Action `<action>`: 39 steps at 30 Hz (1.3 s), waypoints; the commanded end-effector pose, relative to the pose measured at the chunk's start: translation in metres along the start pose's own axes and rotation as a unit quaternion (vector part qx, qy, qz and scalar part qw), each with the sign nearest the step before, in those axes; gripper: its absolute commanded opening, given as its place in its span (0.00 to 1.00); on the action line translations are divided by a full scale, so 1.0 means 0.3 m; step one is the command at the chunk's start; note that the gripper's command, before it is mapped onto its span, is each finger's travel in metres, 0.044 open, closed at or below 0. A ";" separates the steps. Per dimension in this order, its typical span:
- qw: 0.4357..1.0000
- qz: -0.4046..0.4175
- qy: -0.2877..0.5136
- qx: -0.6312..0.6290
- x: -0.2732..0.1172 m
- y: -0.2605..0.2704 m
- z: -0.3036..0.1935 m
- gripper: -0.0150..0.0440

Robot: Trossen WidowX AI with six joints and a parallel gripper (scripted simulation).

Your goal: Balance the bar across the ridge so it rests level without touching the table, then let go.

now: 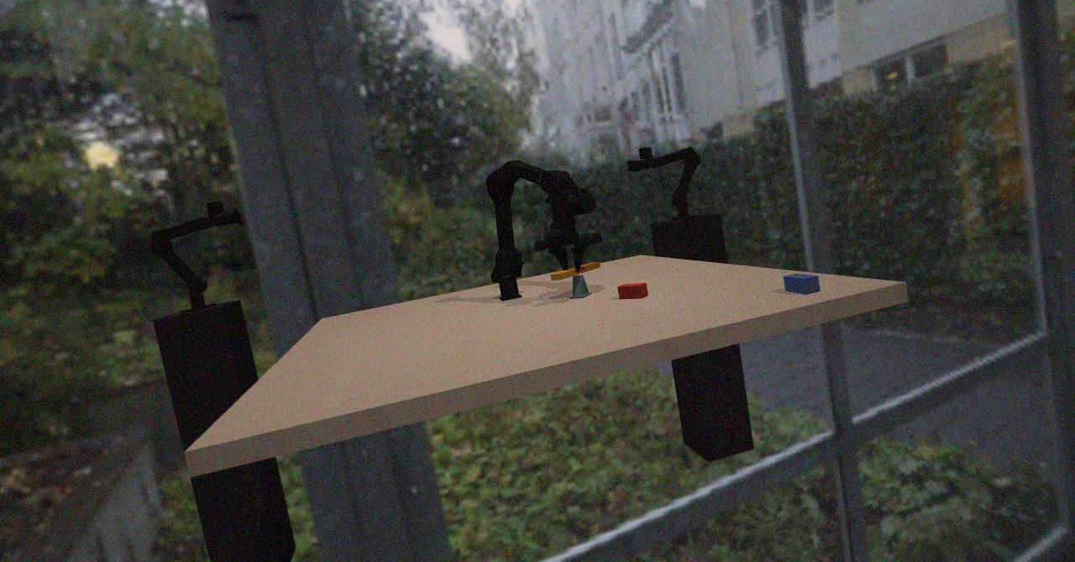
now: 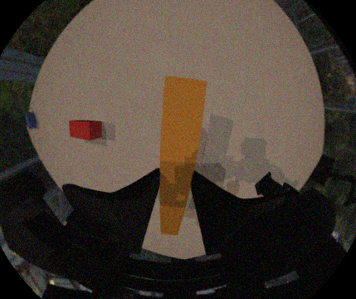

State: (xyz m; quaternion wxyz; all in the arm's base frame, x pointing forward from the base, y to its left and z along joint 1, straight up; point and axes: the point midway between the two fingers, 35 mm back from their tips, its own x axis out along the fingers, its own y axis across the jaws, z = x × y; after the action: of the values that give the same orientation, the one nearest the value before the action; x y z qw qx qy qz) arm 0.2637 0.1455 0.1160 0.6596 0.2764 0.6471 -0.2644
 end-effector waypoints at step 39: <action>1.000 0.001 0.001 0.002 0.012 0.001 -0.002 0.25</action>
State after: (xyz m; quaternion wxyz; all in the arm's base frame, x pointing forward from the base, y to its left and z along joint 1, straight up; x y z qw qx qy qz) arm 0.2637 0.1455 0.1132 0.6599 0.2768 0.6467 -0.2640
